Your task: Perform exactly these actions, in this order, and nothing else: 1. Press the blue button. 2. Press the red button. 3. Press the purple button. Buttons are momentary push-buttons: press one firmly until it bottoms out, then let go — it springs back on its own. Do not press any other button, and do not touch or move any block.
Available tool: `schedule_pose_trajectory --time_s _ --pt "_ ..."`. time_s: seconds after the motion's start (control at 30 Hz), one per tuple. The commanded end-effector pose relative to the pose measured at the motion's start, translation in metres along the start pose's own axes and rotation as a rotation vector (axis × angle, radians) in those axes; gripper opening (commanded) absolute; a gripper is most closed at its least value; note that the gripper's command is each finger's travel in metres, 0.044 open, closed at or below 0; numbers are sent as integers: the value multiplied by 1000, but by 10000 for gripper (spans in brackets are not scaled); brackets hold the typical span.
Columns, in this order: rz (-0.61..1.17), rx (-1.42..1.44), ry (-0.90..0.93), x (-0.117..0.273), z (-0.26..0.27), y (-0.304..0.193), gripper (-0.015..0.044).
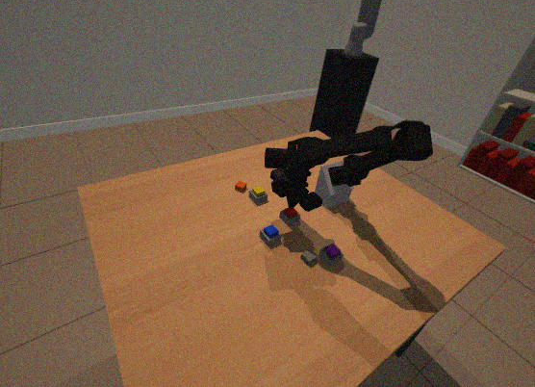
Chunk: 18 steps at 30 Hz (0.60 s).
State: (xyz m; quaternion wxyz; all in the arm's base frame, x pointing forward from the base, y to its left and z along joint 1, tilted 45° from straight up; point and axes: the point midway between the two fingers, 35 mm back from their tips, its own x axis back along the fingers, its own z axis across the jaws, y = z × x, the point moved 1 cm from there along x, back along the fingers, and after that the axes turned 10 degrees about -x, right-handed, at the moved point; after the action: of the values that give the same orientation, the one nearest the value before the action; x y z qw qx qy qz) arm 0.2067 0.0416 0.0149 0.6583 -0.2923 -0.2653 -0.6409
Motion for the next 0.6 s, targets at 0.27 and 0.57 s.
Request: schedule_pose_trajectory --time_s 0.27,0.57 --pt "8 -9 10 -17 1 -2 20" --pt "8 -9 10 -17 1 -2 20"
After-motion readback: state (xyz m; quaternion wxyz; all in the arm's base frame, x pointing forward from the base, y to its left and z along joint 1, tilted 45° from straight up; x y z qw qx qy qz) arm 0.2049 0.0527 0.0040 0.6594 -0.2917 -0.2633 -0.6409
